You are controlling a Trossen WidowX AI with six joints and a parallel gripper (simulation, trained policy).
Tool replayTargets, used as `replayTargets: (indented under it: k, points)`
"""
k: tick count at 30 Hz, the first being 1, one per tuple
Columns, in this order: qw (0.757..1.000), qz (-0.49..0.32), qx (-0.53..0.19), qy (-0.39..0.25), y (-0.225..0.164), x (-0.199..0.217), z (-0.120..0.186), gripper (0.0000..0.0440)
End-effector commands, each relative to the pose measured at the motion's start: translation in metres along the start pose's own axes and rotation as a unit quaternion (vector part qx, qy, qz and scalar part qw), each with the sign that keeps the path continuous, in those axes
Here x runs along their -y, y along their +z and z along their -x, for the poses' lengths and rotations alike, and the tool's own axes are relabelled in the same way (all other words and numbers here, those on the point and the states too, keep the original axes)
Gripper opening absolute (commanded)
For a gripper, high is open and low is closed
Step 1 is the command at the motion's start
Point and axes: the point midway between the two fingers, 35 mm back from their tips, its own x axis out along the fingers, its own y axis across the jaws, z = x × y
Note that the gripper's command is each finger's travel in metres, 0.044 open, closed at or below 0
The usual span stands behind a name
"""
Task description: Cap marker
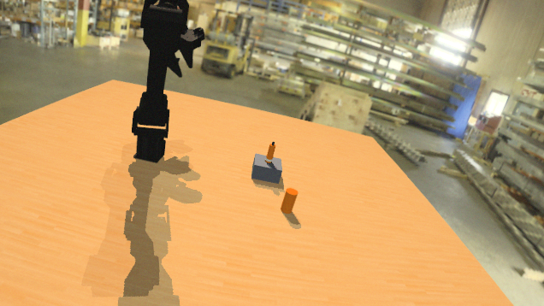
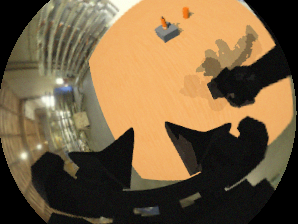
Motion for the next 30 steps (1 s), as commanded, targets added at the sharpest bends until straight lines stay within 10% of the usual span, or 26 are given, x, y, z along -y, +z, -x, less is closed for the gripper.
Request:
replayTargets:
  k: [1,30]
  points:
    - [1.000,-0.017,-0.001,-0.006,0.002,-0.006,-0.001,0.0248]
    - [0.985,-0.164,0.012,-0.049,0.041,-0.051,-0.016,0.0311]
